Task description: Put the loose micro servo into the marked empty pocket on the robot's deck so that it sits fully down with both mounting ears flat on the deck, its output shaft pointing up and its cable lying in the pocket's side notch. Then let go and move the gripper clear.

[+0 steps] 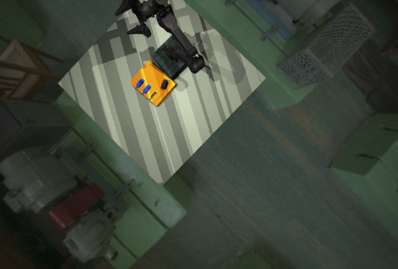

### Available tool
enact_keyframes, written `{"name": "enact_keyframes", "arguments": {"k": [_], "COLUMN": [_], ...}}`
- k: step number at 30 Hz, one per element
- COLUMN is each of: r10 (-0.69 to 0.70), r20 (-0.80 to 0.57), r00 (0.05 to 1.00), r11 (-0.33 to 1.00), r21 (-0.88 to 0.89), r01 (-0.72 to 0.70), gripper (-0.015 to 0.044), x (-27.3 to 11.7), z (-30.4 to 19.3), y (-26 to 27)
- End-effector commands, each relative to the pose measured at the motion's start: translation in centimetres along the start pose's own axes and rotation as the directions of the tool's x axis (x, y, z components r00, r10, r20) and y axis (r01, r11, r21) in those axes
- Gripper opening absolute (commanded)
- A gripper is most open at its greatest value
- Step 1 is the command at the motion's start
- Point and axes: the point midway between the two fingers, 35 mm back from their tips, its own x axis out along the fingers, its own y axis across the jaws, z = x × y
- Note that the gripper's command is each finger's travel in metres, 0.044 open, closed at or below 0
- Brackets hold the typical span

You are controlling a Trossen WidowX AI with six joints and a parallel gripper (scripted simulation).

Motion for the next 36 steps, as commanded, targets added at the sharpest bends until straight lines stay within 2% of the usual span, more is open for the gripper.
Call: {"name": "enact_keyframes", "arguments": {"k": [1,2,19,36], "r10": [0.000,0.000,0.030,-0.158], "r20": [0.000,0.001,0.055,0.051], "r00": [1.000,1.000,0.998,0.986], "r11": [1.000,1.000,0.992,0.918], "r21": [-0.001,-0.001,-0.127,-0.359], "r01": [0.000,0.000,-0.023,0.166], "gripper": [0.0426,0.0440,0.0440,0.0440], "x": [0.0,0.1,1.8,8.0], "z": [0.0,0.1,1.4,2.1], "y": [0.0,0.0,-0.1,-5.7]}}
